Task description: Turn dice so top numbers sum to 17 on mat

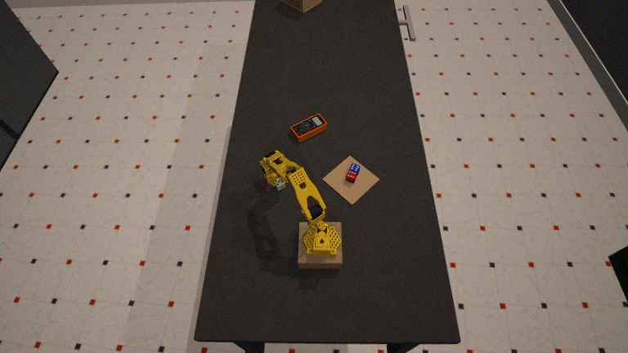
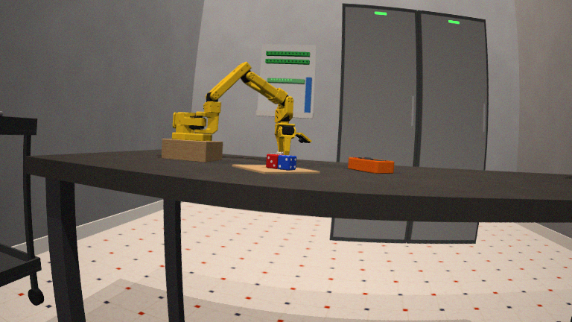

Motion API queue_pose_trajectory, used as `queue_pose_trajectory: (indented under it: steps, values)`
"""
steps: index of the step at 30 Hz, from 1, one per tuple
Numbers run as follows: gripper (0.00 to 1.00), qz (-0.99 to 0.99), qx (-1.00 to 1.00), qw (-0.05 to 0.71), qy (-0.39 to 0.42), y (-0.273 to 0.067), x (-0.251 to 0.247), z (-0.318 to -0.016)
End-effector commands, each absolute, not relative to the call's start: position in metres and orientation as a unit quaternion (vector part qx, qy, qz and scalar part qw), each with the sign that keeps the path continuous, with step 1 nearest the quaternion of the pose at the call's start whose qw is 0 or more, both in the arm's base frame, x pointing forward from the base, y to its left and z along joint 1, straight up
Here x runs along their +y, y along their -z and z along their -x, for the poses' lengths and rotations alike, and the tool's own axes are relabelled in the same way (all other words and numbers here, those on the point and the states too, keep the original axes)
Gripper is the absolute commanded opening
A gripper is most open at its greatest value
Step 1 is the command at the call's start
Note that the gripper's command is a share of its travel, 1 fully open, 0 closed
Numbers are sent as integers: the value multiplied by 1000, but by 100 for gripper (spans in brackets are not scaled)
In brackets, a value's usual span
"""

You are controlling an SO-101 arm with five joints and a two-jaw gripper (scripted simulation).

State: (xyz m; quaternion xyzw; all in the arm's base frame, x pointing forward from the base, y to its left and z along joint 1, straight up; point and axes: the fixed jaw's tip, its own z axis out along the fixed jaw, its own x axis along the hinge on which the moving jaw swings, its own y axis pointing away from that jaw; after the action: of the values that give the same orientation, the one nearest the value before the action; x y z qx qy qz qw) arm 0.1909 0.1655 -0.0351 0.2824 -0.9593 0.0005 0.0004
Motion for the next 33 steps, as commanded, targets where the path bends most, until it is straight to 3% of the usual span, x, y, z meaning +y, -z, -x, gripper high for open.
queue_pose_trajectory:
  steps: [1, 13, 23, 33]
  values:
    - [16, -281, -960, 12, -5, 40, 160, -189]
    - [15, -281, -960, 12, -5, 40, 160, -189]
    - [0, -281, -960, 12, -5, 40, 160, -189]
    - [0, -281, -960, 12, -5, 37, 160, -189]
